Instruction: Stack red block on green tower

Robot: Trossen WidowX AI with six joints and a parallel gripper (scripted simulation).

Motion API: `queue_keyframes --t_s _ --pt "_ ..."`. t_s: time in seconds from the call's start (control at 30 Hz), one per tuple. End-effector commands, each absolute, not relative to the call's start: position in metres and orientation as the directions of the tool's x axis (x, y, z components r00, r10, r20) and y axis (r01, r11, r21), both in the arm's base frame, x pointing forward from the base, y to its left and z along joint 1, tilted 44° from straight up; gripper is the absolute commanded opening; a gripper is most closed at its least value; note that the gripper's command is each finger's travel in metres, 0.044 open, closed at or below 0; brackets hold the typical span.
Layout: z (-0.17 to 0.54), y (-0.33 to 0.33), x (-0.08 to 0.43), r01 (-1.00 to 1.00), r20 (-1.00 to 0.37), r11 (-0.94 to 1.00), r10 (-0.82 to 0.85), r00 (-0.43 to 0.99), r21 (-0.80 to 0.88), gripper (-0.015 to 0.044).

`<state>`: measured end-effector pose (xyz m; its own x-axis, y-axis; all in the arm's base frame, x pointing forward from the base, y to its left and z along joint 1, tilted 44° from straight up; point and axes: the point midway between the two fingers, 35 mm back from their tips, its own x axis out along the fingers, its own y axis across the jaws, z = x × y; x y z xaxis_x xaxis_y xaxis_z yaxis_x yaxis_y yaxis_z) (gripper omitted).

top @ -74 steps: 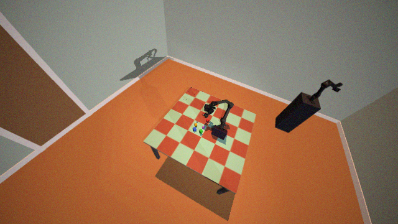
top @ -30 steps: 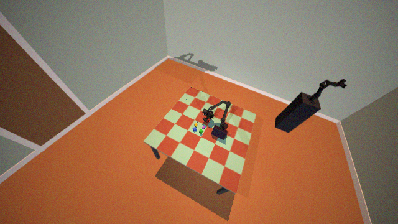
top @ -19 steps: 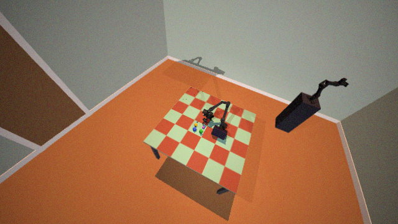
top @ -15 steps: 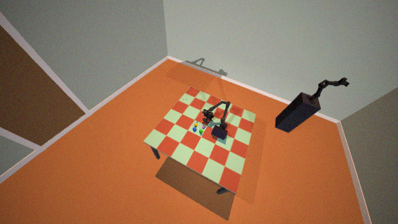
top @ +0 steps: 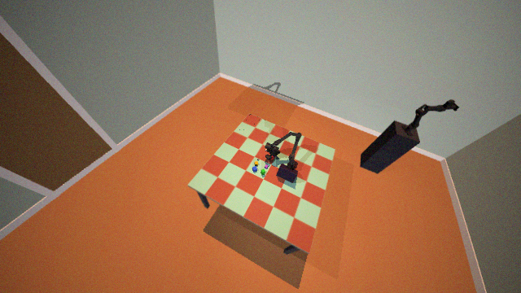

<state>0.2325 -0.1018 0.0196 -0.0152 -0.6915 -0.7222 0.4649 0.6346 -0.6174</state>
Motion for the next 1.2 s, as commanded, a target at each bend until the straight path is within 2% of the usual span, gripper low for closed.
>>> queue_keyframes --t_s 0.0,0.07,0.3,0.43,1.17 --pt "0.020 -0.102 0.233 0.461 -0.719 0.634 -0.694 -0.014 -0.621 0.0204" --pt "0.020 -0.102 0.233 0.461 -0.719 0.634 -0.694 -0.014 -0.621 0.0151" --pt "0.020 -0.102 0.233 0.461 -0.719 0.634 -0.694 -0.014 -0.621 0.0105" --pt "0.025 -0.097 0.233 0.461 -0.720 0.635 -0.694 -0.014 -0.620 0.0000" --pt "0.099 -0.024 0.235 0.460 -0.723 0.637 -0.691 -0.015 -0.618 0.0000"
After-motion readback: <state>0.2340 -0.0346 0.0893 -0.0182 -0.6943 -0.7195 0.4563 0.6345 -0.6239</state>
